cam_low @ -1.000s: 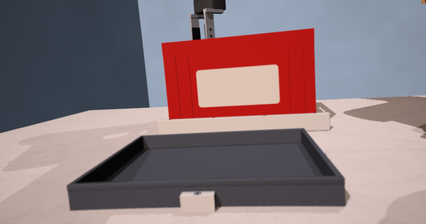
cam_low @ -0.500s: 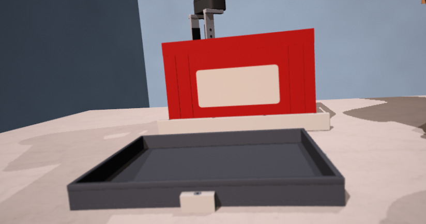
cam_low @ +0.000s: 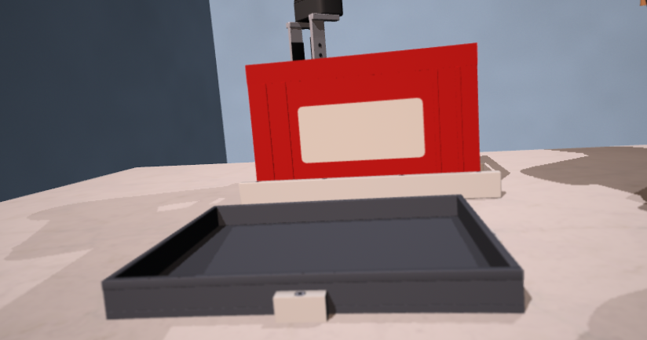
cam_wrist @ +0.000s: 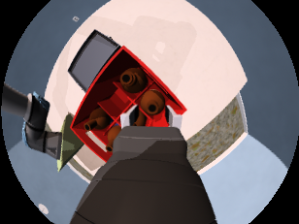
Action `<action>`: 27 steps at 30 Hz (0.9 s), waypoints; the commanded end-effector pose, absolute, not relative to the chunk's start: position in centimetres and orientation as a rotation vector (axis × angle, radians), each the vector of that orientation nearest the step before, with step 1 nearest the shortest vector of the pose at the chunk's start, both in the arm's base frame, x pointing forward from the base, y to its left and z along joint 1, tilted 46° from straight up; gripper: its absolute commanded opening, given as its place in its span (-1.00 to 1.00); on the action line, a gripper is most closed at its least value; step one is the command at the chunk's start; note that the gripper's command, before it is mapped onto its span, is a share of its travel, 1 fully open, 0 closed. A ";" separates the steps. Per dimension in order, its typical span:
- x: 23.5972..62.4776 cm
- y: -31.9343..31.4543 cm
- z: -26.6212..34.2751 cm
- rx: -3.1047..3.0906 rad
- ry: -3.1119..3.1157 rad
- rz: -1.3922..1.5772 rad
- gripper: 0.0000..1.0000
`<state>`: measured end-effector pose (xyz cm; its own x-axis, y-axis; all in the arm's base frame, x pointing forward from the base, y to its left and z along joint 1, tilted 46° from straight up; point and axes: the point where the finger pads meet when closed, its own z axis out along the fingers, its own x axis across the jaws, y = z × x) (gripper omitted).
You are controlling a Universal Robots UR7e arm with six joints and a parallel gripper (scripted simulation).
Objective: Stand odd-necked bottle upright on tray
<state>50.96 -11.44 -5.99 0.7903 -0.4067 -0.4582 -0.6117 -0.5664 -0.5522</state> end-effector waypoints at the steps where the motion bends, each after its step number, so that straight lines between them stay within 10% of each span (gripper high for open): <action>1: 51.0 -11.5 -6.0 -2.249 0.751 0.361 1.00; 27: 51.0 -11.3 -6.1 -2.249 0.751 0.361 1.00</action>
